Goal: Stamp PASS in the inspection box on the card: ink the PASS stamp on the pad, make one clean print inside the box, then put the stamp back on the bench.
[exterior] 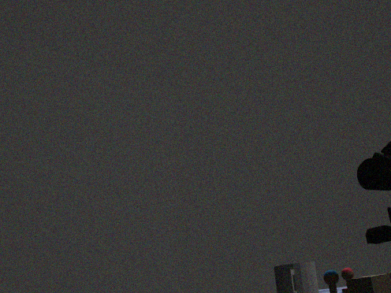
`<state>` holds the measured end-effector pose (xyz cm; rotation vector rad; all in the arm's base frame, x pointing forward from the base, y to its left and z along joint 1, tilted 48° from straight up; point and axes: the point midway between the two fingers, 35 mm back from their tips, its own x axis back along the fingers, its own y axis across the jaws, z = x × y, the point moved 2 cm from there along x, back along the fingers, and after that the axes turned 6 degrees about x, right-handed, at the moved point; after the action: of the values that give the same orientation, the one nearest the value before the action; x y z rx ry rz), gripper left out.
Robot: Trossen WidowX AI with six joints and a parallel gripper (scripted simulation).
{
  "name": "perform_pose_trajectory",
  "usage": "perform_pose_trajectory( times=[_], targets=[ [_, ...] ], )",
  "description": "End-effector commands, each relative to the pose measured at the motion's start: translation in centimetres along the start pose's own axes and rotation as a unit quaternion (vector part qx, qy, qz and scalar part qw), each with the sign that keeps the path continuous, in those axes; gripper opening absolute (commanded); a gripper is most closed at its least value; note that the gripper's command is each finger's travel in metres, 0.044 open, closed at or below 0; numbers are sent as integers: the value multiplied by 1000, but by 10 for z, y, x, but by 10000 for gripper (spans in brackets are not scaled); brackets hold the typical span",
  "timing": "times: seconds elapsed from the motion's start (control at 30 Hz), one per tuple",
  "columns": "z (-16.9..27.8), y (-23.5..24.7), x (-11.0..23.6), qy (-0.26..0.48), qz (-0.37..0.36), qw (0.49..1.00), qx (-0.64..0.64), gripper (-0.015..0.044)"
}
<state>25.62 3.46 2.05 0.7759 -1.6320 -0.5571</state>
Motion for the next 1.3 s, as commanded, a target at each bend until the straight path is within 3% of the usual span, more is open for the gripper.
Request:
perform_pose_trajectory(
  times=[0.0, 1.27],
  targets=[
    [-2, -1, 7, -3, 2, 1000, 4, 0],
    [-3, 7, 60, -3, 3, 1000, 4, 0]
  ],
)
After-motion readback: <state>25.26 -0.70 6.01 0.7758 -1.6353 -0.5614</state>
